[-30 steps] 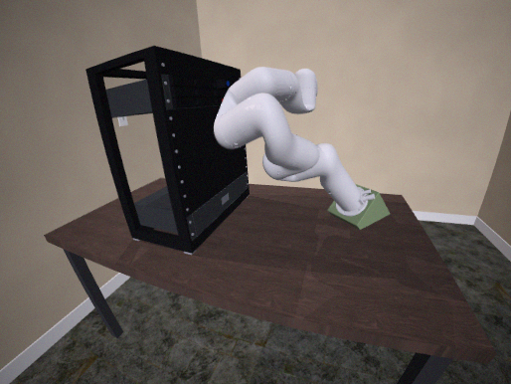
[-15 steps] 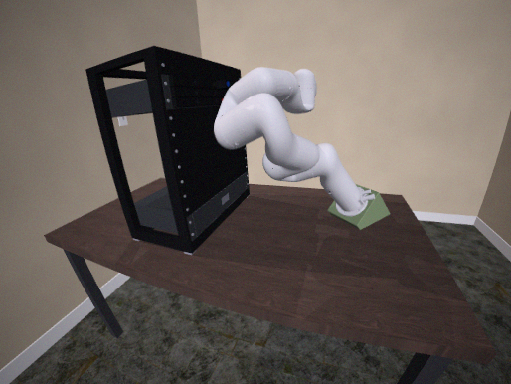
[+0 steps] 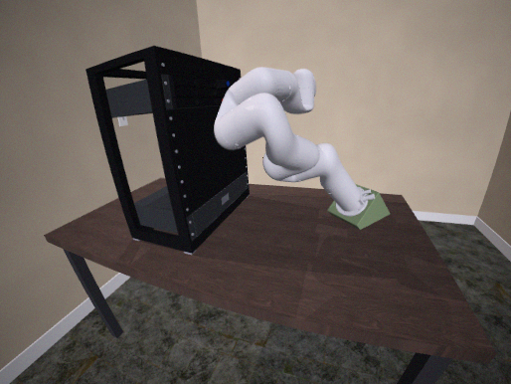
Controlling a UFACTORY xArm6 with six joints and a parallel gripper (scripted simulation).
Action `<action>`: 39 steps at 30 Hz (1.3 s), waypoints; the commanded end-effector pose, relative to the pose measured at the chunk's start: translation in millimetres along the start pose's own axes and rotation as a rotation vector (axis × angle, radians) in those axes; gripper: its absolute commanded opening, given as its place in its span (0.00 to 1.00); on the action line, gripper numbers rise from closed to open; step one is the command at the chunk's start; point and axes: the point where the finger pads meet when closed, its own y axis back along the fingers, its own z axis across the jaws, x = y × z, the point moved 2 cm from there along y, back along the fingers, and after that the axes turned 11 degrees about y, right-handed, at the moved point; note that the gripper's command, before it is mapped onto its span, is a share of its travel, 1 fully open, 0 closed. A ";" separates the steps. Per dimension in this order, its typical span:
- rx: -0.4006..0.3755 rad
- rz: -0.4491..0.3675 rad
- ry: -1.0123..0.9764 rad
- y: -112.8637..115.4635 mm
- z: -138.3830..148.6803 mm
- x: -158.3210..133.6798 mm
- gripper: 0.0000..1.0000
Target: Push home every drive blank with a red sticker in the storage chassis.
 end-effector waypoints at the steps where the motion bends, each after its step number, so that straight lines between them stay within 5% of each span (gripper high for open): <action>1: 0.000 0.001 0.002 -1.3 1.1 0.3 0.00; 39: 0.000 0.001 0.002 -8.5 1.2 0.5 0.00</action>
